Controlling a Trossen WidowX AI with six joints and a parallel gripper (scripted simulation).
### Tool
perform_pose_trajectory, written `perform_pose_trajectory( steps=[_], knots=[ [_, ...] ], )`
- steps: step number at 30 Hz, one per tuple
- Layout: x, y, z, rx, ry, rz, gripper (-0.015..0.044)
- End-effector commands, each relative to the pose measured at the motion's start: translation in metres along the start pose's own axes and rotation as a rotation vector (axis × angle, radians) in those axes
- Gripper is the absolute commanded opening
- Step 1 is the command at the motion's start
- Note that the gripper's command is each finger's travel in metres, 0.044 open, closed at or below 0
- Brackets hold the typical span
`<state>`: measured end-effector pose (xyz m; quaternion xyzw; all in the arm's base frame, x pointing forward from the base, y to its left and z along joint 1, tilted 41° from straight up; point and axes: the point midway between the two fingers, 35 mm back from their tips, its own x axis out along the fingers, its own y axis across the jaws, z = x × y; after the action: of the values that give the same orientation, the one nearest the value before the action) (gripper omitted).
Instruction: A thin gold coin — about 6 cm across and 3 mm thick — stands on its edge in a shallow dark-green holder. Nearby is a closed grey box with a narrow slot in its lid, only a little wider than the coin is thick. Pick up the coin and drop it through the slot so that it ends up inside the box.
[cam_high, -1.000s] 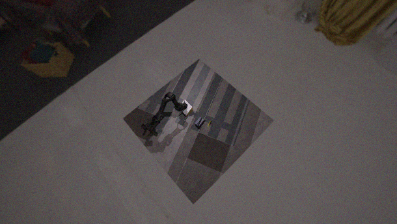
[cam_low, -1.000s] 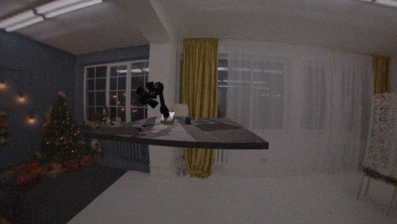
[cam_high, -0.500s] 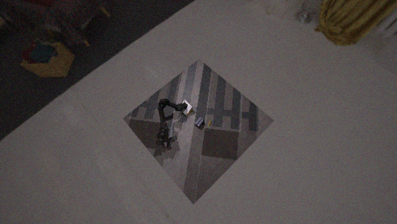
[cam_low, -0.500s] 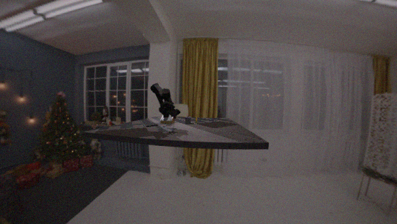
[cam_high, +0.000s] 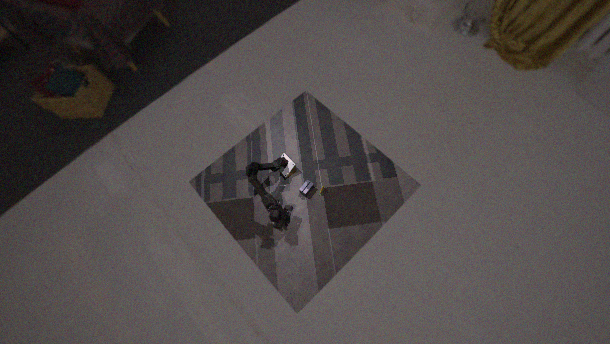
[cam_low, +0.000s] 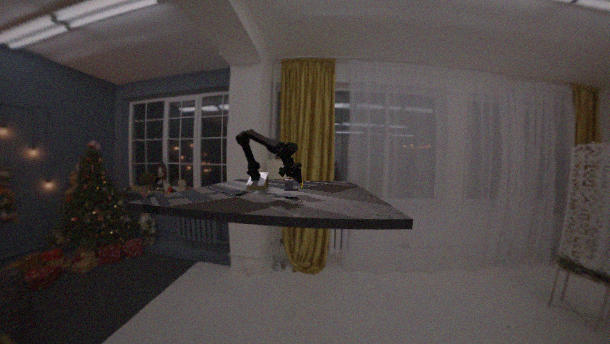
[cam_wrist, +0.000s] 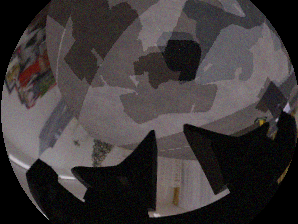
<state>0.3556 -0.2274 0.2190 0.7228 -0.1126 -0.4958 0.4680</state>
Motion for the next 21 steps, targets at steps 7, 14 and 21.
perform_pose_trajectory(
  steps=[7, 14, 21],
  knots=[
    [0.008, -0.09, -0.085, -0.358, 0.029, -0.227, 0.0161],
    [-0.011, -0.196, -0.137, -0.812, -0.021, -0.447, 0.0161],
    [-0.055, -0.303, -0.161, -1.365, -0.132, -0.579, 0.0161]
  ],
)
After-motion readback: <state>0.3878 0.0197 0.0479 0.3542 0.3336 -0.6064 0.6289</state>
